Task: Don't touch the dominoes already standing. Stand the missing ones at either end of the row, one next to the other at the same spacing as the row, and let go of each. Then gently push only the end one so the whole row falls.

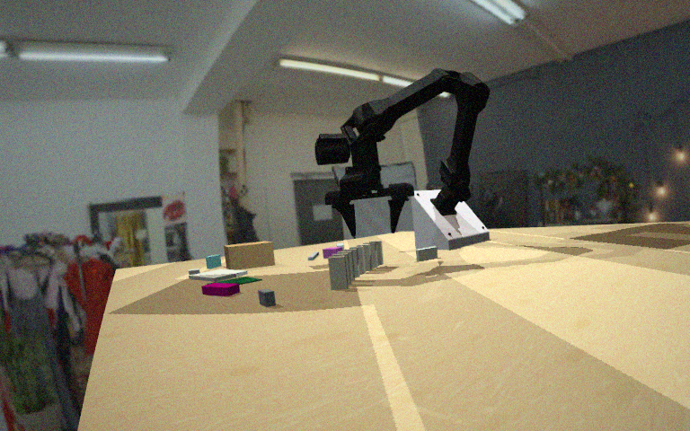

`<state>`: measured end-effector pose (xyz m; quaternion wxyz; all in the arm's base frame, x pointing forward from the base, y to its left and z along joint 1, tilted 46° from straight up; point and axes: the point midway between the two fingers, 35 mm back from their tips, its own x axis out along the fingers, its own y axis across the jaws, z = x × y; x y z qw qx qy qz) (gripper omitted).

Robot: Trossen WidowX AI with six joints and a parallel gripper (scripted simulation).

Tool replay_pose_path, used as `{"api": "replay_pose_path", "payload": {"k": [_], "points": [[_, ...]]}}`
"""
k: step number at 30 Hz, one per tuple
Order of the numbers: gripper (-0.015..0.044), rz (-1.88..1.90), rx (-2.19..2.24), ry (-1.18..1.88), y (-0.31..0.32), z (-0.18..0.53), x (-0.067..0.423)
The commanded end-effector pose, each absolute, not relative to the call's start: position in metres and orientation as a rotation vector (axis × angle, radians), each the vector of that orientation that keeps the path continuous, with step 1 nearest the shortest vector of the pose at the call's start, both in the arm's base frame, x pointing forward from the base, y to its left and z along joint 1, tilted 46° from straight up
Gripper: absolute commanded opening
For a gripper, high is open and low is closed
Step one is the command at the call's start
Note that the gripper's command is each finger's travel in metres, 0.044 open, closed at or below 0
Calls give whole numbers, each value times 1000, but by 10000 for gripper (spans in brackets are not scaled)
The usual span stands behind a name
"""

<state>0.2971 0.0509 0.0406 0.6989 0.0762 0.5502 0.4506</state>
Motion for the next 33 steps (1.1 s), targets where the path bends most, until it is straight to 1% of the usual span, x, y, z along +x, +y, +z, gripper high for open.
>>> {"api": "replay_pose_path", "payload": {"k": [1, 4, 13, 17, 24, 33], "points": [[440, 997, 158, 1216, 0, 89, 298], [440, 1002, 161, 1214, -15, 106, 294], [440, 996, 169, 1220, -15, 108, 293], [440, 856, 337, 1329, 19, 108, 277], [440, 560, 694, 1514, 77, 102, 231], [440, 531, 729, 1530, 82, 101, 226]]}}
